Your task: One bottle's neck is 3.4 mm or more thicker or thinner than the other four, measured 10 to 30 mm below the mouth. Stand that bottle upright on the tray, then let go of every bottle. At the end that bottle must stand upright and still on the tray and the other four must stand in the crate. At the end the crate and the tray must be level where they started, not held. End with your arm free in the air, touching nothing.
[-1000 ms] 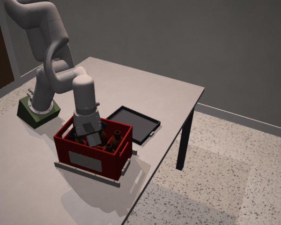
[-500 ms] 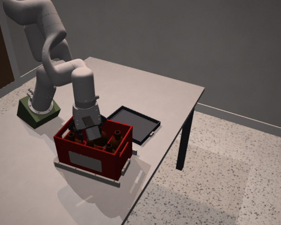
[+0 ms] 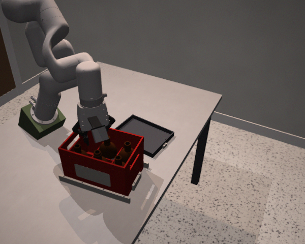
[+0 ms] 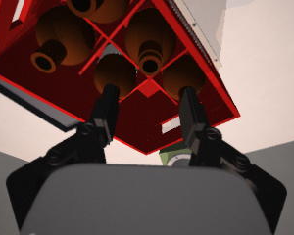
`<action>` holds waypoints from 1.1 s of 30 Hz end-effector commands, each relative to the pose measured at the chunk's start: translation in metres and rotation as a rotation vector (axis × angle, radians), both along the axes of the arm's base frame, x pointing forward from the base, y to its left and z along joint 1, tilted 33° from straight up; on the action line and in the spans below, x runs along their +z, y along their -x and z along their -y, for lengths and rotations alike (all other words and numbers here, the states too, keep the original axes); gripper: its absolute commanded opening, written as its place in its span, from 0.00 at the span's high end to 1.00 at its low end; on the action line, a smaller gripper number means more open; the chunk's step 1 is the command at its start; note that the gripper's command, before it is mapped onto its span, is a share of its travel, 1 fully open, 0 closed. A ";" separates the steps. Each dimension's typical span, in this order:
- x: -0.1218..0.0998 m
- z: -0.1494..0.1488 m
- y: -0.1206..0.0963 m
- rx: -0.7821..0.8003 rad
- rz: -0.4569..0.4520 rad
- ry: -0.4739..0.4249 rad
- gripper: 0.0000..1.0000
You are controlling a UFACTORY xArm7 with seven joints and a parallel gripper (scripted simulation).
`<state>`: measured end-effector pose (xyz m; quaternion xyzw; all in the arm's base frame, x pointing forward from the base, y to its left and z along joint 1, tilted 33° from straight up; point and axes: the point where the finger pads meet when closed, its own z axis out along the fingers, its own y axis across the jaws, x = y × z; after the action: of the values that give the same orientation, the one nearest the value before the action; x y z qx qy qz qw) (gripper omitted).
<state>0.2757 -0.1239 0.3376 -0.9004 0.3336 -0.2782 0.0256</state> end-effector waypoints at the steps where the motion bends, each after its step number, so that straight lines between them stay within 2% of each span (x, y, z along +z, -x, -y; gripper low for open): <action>1: 0.008 -0.001 0.004 0.000 0.004 0.002 0.35; 7: 0.010 -0.001 0.005 0.000 0.004 0.002 0.35; 8: 0.010 -0.001 0.005 0.000 0.004 0.002 1.00; 33: 0.010 -0.001 0.005 0.000 0.004 0.002 1.00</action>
<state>0.2709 -0.1226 0.3454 -0.9003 0.3336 -0.2783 0.0256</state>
